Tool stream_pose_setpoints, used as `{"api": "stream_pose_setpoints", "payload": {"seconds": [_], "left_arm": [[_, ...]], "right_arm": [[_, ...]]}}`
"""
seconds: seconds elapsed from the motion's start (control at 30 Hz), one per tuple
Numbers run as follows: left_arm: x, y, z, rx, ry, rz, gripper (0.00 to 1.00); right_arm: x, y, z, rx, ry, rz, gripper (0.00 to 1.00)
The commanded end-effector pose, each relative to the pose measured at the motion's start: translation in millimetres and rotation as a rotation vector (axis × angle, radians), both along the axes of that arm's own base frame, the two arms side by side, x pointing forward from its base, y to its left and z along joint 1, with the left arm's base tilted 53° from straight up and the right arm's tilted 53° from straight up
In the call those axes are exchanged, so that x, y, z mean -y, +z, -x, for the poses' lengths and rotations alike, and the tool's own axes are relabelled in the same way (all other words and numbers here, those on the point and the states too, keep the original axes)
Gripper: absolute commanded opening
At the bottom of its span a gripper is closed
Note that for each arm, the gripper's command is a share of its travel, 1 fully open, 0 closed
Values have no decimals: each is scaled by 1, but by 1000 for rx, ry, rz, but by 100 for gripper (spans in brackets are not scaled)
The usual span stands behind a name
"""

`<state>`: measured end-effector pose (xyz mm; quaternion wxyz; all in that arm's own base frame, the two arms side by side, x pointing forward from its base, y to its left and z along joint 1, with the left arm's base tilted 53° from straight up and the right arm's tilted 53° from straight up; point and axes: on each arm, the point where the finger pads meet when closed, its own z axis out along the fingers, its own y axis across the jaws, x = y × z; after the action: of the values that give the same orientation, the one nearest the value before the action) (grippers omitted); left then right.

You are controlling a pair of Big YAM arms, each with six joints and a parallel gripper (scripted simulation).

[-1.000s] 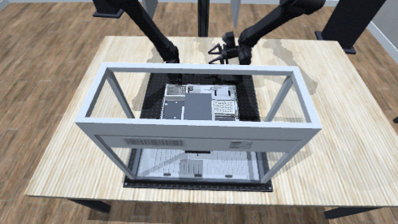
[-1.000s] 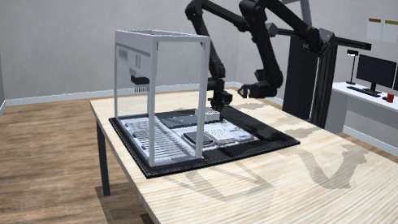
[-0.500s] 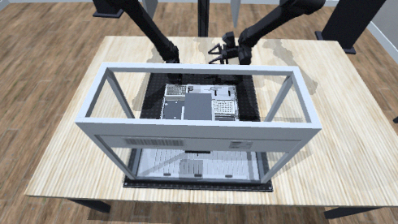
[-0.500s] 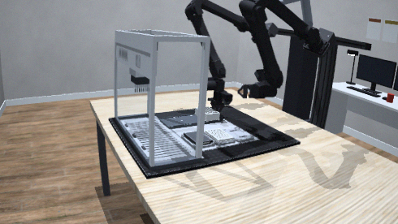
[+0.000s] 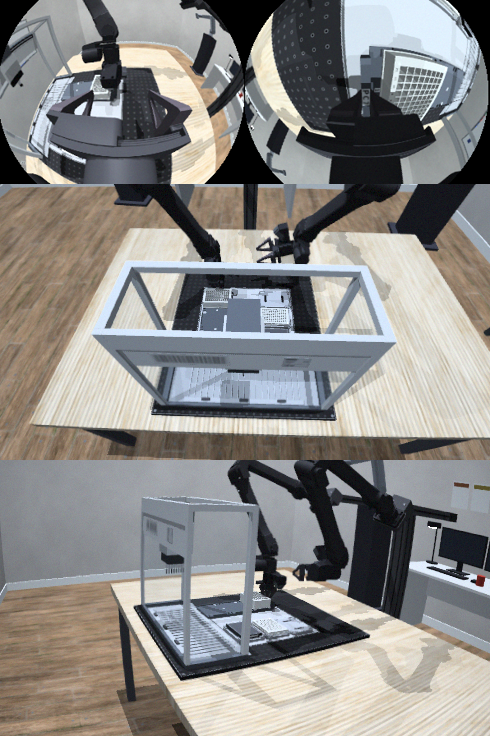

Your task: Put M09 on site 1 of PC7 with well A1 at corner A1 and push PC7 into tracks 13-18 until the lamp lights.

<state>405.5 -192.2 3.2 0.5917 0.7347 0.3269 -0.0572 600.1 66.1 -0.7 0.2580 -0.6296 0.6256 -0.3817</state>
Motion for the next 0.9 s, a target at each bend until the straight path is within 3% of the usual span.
{"api": "stream_pose_setpoints", "payload": {"seconds": [0.0, 0.63, 0.7, 0.87], "left_arm": [[0, -1, 14, -13, -17, 2, 100], [0, -1, 14, -13, -17, 2, 100], [0, -1, 14, -13, -17, 2, 100], [0, -1, 14, -13, -17, 2, 100]], "right_arm": [[15, -26, 21, -40, -40, -24, 5], [16, -30, 24, -38, -49, -34, 5], [4, -14, 15, -16, -46, -49, 5], [4, -16, 16, -24, -46, -47, 5]]}}
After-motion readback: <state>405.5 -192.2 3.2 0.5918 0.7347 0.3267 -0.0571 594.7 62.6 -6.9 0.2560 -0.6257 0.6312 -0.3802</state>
